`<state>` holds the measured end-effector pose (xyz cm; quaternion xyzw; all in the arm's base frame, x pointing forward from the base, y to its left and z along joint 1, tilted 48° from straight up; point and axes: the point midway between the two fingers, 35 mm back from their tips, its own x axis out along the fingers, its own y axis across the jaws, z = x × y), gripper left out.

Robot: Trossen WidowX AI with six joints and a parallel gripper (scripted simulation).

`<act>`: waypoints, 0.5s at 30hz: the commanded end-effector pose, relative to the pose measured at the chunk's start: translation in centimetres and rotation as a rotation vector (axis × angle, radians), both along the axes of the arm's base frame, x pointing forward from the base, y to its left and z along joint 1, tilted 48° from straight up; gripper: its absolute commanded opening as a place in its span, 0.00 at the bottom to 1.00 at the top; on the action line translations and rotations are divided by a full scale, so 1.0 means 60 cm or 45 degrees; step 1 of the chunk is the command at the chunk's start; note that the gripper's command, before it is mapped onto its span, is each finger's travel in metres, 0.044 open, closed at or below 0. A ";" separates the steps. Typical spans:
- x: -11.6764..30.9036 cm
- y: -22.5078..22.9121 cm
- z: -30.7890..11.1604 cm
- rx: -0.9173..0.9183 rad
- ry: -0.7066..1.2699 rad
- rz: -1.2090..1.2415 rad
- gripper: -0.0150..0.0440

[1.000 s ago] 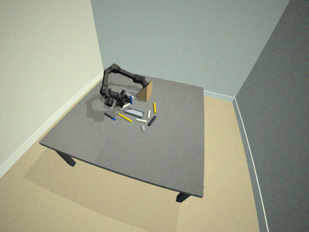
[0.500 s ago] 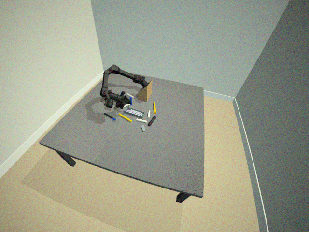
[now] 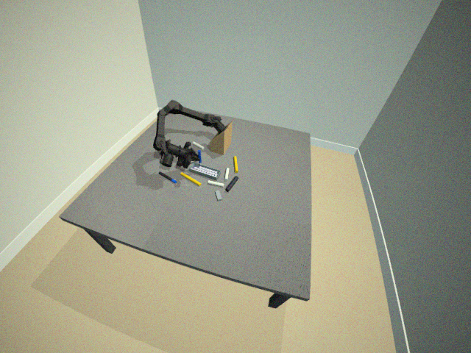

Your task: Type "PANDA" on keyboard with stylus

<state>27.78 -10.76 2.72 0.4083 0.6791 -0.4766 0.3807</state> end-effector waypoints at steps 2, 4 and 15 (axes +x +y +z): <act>0.001 -0.003 -0.002 -0.002 -0.003 0.007 0.39; 0.000 -0.005 -0.004 -0.002 -0.003 0.007 0.39; -0.001 -0.014 -0.011 -0.003 -0.002 0.007 0.39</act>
